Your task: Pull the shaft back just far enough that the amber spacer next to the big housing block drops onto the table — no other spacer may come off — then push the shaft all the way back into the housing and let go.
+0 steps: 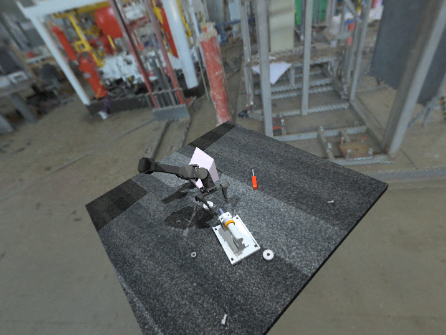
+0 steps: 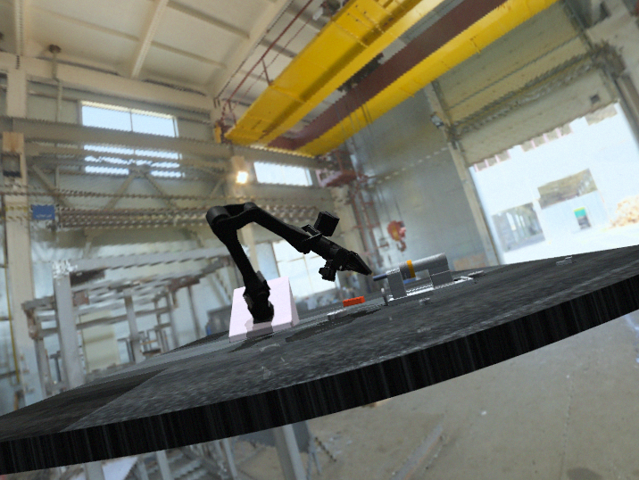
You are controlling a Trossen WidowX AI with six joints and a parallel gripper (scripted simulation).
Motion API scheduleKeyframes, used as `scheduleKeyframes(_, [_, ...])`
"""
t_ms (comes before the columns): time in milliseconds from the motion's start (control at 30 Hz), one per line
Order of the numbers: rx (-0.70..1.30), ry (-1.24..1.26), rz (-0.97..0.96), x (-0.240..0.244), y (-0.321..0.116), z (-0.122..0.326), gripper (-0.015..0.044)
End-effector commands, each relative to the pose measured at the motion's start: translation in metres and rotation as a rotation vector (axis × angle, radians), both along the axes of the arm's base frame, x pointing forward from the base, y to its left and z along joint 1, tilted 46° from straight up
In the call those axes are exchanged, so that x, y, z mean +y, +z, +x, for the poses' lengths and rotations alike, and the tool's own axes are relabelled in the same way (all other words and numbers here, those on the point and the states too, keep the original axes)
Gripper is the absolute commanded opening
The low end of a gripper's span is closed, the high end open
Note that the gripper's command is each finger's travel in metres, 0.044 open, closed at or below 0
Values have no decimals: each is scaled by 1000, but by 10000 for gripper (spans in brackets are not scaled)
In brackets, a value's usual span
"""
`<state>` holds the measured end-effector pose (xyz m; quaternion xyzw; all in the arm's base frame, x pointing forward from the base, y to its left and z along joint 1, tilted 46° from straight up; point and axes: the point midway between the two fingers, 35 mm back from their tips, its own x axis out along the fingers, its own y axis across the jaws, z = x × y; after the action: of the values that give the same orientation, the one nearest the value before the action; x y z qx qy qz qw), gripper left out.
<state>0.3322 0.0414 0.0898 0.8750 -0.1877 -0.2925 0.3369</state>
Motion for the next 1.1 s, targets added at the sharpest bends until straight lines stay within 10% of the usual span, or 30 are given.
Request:
scheduleKeyframes(0, [0, -2, 0, -1, 0, -1, 440])
scheduleKeyframes(1067, [-2, -2, -1, -24, -16, 30, 440])
